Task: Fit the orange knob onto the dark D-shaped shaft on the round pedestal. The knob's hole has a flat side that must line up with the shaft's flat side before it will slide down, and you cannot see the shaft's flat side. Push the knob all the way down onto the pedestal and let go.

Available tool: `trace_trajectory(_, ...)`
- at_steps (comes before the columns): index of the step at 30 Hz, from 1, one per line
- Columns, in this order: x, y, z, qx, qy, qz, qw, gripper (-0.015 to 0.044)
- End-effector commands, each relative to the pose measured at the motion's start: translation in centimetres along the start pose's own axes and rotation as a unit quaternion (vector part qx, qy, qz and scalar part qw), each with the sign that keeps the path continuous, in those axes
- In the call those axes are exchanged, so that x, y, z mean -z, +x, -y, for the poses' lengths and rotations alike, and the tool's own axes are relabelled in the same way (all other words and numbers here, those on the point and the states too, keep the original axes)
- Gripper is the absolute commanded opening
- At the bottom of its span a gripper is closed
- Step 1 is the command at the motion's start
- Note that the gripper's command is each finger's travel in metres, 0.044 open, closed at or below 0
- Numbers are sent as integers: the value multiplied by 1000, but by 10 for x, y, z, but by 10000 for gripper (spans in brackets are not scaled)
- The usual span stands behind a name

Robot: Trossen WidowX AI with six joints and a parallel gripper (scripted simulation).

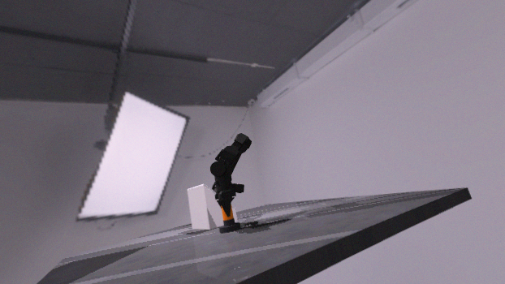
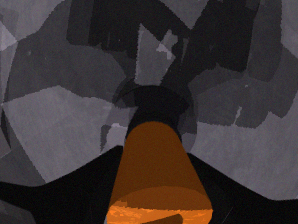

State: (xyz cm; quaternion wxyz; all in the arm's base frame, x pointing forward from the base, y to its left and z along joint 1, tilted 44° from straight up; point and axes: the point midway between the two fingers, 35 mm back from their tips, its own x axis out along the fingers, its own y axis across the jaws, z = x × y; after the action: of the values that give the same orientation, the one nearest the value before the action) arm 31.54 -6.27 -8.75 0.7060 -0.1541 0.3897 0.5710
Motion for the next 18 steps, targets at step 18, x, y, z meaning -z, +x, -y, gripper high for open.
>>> trace_trajectory(18, 1, -67, 4, 1, 1, -2, 1000, 440)
